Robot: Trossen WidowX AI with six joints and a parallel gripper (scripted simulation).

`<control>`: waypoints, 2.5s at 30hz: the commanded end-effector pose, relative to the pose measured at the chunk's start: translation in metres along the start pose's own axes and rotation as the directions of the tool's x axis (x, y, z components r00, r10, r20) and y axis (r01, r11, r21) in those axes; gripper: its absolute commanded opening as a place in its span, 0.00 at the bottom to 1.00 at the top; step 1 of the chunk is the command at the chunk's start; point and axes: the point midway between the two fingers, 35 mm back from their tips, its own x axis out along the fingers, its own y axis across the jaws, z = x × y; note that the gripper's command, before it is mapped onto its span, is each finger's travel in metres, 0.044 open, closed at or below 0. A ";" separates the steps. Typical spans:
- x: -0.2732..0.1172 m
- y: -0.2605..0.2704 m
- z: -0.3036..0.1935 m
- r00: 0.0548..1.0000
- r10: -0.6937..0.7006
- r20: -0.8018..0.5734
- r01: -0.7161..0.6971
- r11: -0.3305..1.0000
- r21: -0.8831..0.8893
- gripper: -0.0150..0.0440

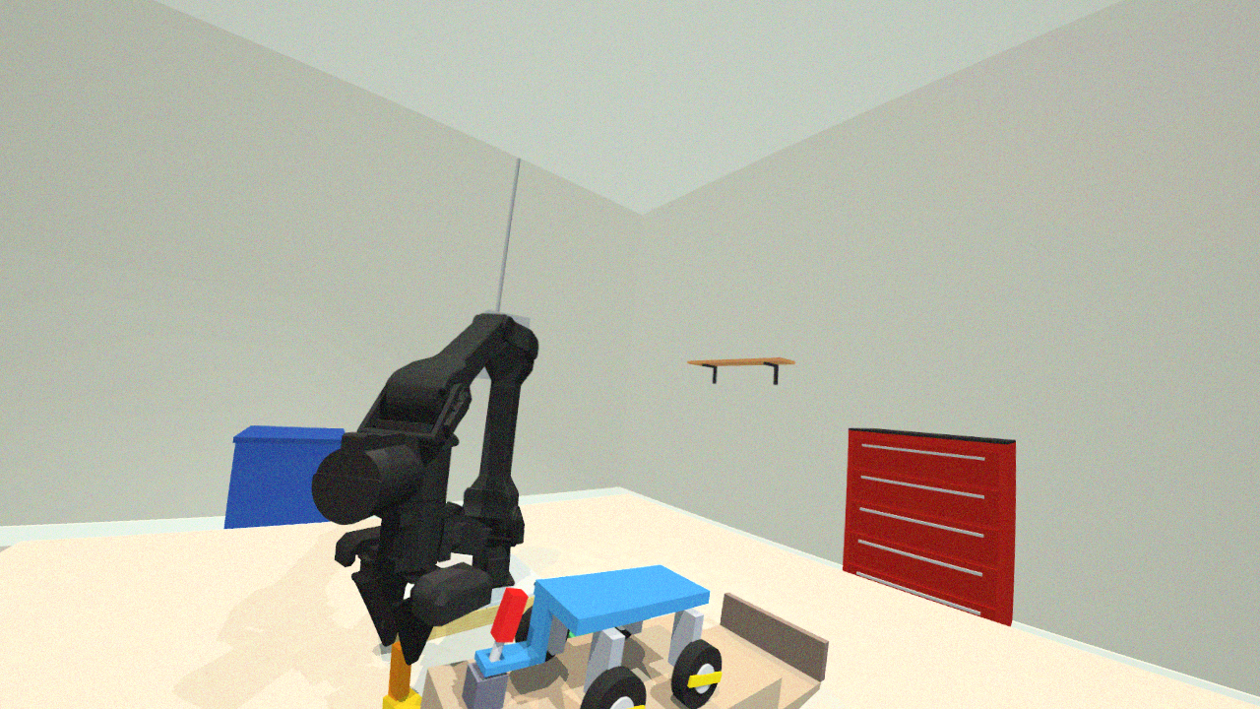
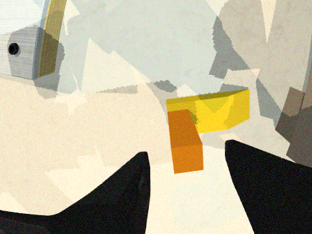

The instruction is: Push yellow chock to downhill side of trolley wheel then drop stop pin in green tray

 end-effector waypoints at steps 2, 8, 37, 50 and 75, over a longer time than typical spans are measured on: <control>0.007 0.000 0.002 1.000 0.001 0.008 -0.001 1.000 -0.003 0.58; 0.010 0.000 0.002 1.000 0.001 0.008 -0.001 1.000 -0.003 0.58; 0.026 0.000 0.001 1.000 0.001 0.003 -0.001 1.000 -0.001 0.25; -0.028 0.001 0.001 1.000 0.001 0.008 -0.001 1.000 -0.003 0.25; -0.117 0.000 0.001 1.000 0.001 0.008 -0.001 1.000 -0.003 0.25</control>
